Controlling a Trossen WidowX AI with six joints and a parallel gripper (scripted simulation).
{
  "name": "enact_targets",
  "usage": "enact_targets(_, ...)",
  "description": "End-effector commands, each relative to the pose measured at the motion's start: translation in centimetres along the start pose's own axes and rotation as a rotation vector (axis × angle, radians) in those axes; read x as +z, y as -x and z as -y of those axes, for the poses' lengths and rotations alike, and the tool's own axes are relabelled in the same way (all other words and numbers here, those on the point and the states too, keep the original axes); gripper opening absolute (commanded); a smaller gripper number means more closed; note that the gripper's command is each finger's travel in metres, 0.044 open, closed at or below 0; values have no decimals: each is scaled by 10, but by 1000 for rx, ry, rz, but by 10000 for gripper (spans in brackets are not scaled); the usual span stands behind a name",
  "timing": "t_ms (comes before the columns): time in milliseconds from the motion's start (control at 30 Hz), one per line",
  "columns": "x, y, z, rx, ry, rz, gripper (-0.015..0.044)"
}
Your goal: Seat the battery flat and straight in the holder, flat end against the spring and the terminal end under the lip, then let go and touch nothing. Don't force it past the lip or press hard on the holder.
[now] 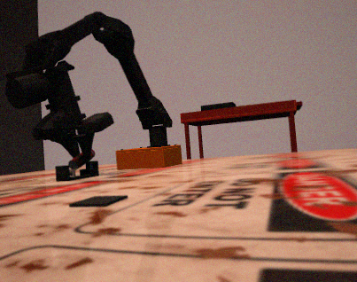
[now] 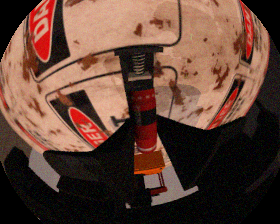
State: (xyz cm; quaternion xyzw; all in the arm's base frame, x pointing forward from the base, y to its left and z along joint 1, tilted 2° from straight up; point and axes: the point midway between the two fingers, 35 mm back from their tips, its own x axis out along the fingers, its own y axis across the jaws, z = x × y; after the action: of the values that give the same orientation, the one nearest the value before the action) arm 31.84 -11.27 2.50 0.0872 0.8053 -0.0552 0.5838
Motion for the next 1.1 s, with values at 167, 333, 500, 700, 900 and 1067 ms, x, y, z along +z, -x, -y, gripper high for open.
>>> enact_targets(167,5,-2,1,-1,-6,-54,84)
enact_targets(333,6,-3,1,0,-7,-84,84)
enact_targets(500,8,-5,1,0,-7,-113,84)
enact_targets(700,9,-7,1,0,-7,-144,84)
enact_targets(900,11,-6,1,2,-7,-145,84)
enact_targets(1067,14,-6,1,4,-7,-144,84)
